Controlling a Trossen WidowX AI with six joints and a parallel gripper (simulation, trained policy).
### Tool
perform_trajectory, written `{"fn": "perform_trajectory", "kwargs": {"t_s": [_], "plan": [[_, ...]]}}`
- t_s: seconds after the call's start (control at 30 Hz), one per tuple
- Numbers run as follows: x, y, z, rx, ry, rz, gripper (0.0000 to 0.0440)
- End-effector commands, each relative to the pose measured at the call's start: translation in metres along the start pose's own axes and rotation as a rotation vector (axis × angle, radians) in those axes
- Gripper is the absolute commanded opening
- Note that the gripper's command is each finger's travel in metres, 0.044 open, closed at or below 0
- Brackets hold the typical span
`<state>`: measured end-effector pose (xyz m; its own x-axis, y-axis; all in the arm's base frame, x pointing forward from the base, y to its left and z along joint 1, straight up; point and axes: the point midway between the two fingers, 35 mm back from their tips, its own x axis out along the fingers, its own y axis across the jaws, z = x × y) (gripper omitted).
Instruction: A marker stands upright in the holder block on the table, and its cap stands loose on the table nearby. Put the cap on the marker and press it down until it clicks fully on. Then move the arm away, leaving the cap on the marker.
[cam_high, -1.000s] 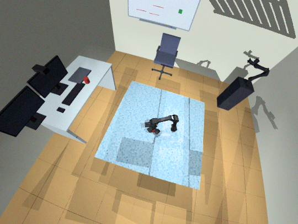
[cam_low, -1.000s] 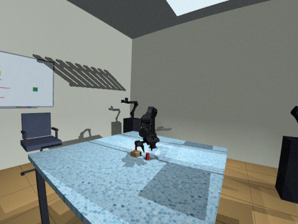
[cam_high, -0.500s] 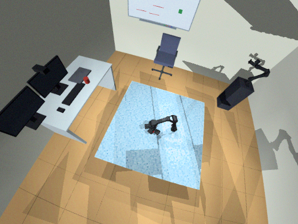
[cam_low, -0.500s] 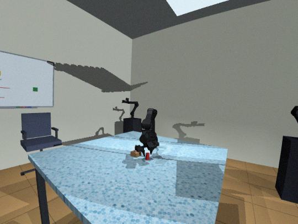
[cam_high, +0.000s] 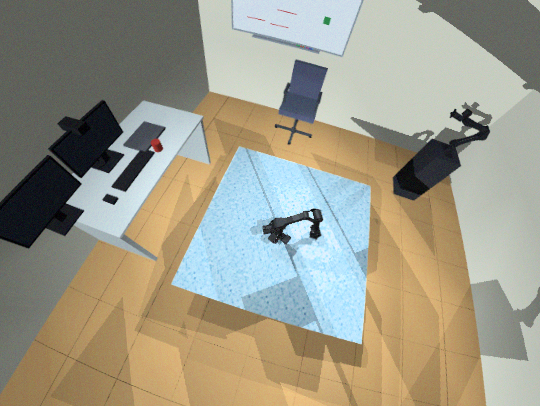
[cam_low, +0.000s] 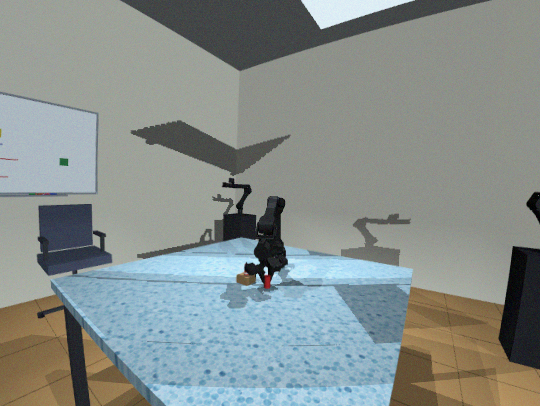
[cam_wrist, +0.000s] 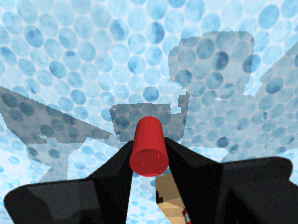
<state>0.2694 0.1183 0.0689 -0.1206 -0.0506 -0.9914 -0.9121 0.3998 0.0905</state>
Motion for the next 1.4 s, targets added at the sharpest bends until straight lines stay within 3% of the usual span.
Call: {"fn": "perform_trajectory", "kwargs": {"t_s": [0.0, 0.7, 1.37], "plan": [[-0.014, -0.004, 0.0, -0.008, -0.02, -0.035, 0.0058], [-0.081, -0.028, -0.036, 0.027, -0.08, -0.087, 0.0043], [-0.1, -0.037, -0.105, 0.124, -0.061, -0.045, 0.0012]]}}
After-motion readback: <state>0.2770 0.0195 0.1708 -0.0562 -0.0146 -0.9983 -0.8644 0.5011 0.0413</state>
